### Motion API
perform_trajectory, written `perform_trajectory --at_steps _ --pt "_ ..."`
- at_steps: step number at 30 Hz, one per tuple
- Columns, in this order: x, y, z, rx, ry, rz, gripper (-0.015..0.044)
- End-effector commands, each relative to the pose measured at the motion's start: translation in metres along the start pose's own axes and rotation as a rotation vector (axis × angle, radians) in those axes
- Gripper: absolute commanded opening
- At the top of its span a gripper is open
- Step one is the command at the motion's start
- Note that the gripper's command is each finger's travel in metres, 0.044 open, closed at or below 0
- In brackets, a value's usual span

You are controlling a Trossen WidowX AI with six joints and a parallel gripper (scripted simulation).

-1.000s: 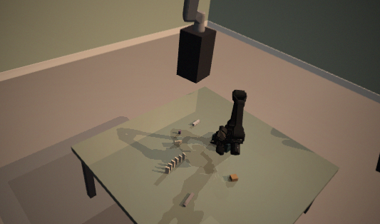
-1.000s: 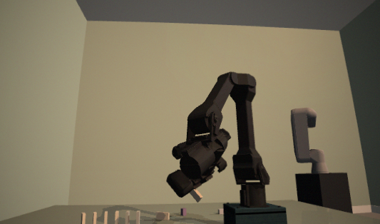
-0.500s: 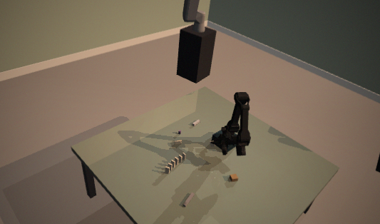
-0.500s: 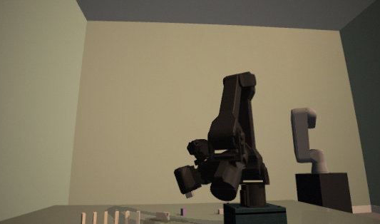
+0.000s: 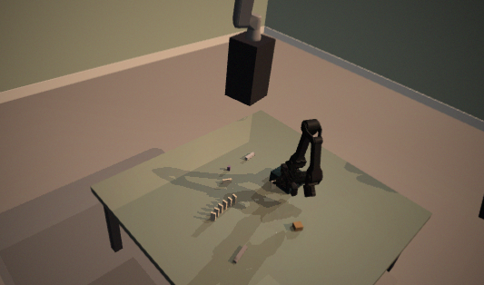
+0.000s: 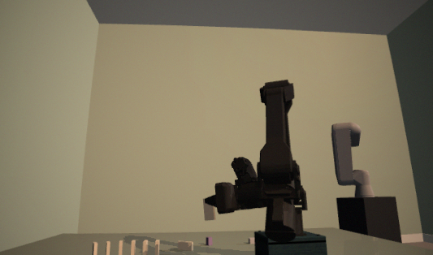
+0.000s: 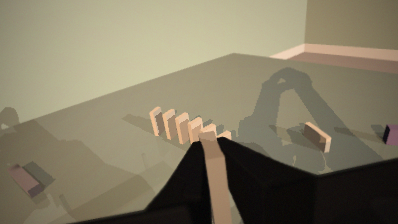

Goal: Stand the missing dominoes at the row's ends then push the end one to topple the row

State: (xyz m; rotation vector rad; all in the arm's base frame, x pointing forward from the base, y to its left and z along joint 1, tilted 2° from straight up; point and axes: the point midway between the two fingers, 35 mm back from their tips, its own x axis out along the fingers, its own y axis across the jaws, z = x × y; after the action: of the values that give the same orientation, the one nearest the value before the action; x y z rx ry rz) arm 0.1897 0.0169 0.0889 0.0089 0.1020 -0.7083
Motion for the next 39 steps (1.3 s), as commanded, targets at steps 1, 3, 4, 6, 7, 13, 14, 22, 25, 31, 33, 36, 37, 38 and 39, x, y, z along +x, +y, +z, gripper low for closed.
perform_trajectory --at_steps 1,3,4,6,7,13,14,22,25,31,33,36,37,38,39 --pt "-0.001 0.0 0.0 0.001 -0.011 0.016 0.0021" --pt "-0.001 0.0 0.0 0.001 -0.011 0.016 0.0021" --pt "-0.001 0.0 0.0 0.001 -0.011 0.016 0.0021" --pt "-0.001 0.0 0.0 0.001 -0.011 0.016 0.0021" --pt "-0.001 0.0 0.0 0.001 -0.011 0.016 0.0021" --pt "-0.001 0.0 0.0 0.001 -0.011 0.016 0.0021" --pt "-0.001 0.0 0.0 0.001 -0.011 0.016 0.0021" --pt "0.003 0.004 -0.022 0.0 -0.007 0.016 0.0021" --pt "0.005 0.005 -0.032 0.0 -0.005 0.017 0.0021" --pt "0.008 0.006 -0.05 -0.001 -0.004 0.016 0.0021" --pt "0.009 0.006 -0.056 -0.001 -0.003 0.016 0.0021" --pt "0.011 0.006 -0.065 -0.001 -0.003 0.016 0.0021" --pt "0.012 0.006 -0.068 -0.001 -0.003 0.016 0.0021" --pt "0.012 0.006 -0.07 -0.001 -0.003 0.016 0.0021" --pt "0.013 0.005 -0.073 -0.002 -0.003 0.016 0.0021"
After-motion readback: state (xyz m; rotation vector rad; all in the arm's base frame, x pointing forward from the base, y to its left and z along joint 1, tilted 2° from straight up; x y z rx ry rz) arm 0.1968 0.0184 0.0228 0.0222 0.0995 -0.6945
